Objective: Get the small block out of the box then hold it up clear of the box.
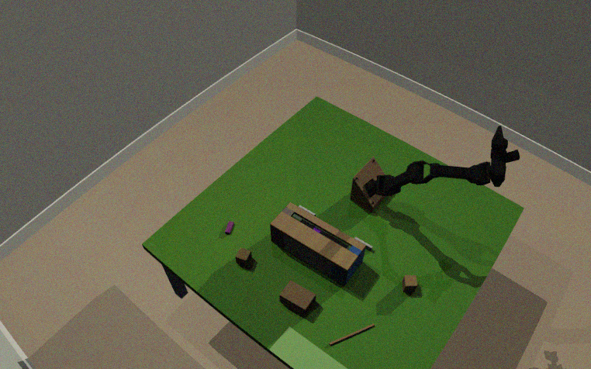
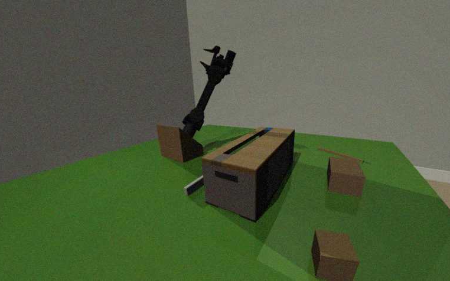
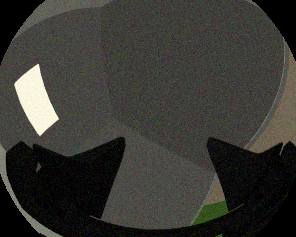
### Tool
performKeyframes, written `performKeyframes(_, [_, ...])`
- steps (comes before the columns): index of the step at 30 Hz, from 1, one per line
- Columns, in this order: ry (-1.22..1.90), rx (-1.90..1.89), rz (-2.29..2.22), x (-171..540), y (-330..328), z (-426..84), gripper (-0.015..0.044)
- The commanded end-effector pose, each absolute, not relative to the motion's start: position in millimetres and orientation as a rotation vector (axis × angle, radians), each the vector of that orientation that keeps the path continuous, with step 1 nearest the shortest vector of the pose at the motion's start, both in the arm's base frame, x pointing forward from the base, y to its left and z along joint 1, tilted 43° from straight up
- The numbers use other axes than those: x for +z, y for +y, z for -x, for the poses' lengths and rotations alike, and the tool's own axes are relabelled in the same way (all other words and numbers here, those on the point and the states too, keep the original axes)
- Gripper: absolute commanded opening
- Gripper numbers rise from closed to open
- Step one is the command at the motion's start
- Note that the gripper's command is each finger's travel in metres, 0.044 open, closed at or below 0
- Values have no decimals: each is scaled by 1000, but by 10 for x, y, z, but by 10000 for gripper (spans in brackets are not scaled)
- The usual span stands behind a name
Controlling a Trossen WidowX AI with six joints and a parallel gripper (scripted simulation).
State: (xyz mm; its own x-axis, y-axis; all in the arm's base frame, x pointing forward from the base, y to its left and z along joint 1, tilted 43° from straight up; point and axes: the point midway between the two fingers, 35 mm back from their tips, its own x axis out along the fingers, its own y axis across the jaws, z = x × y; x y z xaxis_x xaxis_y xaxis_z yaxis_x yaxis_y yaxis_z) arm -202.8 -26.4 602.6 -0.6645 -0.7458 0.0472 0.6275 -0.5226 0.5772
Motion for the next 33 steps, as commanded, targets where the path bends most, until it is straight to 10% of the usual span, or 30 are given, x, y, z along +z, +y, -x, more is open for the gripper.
performKeyframes(1, [-722,-2198,-259,6021,-249,2043,400])
performKeyframes(17, [-742,-2821,97,5685,1713,2310,400])
performKeyframes(33, [-736,-3570,316,5048,3537,919,400])
